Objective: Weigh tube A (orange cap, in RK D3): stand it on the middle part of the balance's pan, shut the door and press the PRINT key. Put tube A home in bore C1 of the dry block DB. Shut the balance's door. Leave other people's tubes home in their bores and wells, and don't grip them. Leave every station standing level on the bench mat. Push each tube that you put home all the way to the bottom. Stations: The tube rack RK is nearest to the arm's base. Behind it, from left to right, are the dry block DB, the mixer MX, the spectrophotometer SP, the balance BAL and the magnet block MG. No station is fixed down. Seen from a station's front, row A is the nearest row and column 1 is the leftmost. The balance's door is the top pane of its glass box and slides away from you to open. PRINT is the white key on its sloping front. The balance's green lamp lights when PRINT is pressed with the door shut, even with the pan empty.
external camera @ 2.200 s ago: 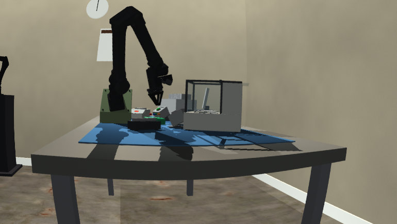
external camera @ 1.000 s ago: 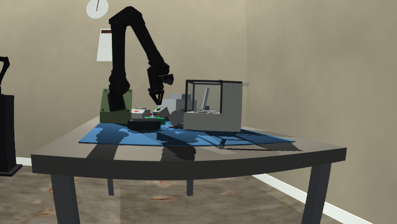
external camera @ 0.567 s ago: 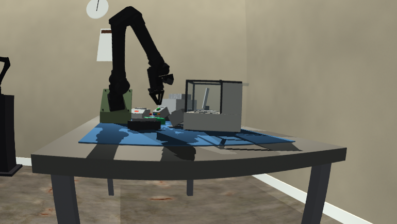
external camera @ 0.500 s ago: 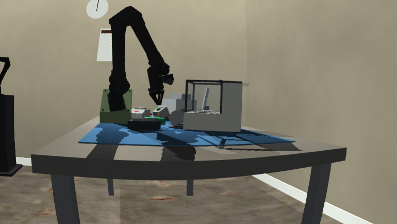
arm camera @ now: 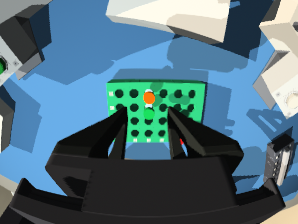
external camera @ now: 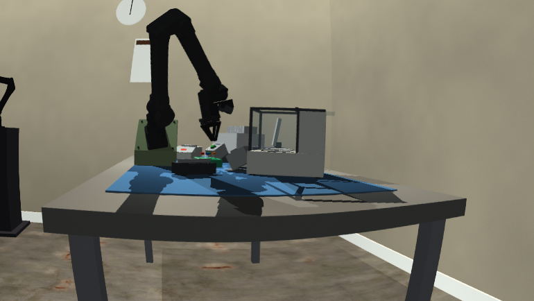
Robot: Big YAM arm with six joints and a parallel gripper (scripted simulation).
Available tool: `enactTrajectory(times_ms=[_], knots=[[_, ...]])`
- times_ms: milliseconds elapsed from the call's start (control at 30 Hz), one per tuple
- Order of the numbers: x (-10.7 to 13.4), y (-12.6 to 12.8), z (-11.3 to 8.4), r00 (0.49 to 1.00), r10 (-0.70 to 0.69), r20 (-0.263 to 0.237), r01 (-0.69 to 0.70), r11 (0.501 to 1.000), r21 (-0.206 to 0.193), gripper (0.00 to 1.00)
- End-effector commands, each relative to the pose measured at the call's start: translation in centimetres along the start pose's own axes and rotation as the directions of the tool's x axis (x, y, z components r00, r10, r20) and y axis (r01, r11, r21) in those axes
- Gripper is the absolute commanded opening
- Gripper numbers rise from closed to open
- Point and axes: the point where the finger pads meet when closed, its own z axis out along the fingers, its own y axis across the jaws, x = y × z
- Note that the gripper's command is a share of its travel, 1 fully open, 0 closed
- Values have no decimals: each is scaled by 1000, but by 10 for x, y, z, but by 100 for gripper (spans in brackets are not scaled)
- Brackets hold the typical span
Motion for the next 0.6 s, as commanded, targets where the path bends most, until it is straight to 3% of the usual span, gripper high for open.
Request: enactTrajectory(times_ms=[0,133,233,567], knots=[[-27,-4,-10,999,36,31,-35,999,-12,36],[-29,-3,-6,998,45,37,-45,999,-13,36],[-2,-1,9,1000,4,-2,-4,1000,2,36],[2,-1,24,1000,4,-2,-4,1000,3,36]])
